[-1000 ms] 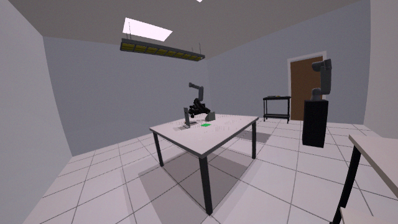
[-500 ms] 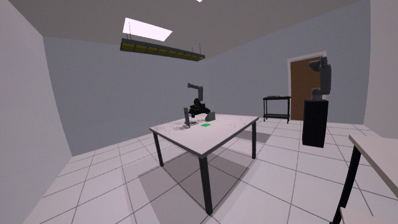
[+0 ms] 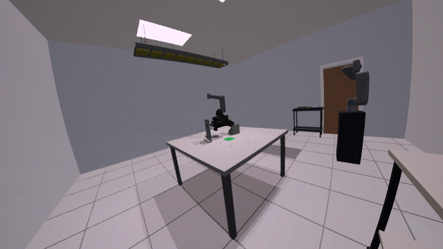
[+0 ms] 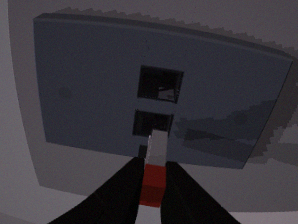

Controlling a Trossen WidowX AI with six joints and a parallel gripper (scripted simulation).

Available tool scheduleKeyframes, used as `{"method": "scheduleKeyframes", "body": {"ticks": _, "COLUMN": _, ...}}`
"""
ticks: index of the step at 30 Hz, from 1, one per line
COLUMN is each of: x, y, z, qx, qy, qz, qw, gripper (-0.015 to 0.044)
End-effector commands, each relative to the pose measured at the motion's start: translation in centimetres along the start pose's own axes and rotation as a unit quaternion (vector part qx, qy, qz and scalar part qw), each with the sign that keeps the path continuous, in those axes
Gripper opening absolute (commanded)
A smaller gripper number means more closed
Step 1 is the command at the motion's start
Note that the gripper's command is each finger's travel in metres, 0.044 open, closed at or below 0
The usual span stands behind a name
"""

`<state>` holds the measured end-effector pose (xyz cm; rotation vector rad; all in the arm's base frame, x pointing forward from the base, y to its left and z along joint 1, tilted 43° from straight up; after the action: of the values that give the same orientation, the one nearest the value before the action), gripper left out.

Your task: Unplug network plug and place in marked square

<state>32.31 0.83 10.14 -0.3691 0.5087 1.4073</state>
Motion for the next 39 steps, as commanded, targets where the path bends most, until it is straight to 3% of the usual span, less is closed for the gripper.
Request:
{"method": "scheduleKeyframes", "body": {"ticks": 1, "x": 0.1, "y": 0.3, "z": -0.1, "qx": 0.002, "qy": -0.003, "qz": -0.001, "qw": 1.000, "gripper": 0.0000}}
{"method": "scheduleKeyframes", "body": {"ticks": 39, "x": 1.0, "y": 2.7, "z": -0.2, "qx": 0.004, "qy": -0.003, "qz": 0.000, "qw": 1.000, "gripper": 0.0000}}
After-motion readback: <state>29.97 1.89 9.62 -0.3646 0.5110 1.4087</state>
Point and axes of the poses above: the point midway between the two fingers, 35 mm back from their tips, its own y axis back along the fingers, its own z axis across the jaws, x = y × z, the point moved 7 cm from there along y, back along the fingers, and after that the axes turned 10 degrees about -y, right-handed, at the moved point
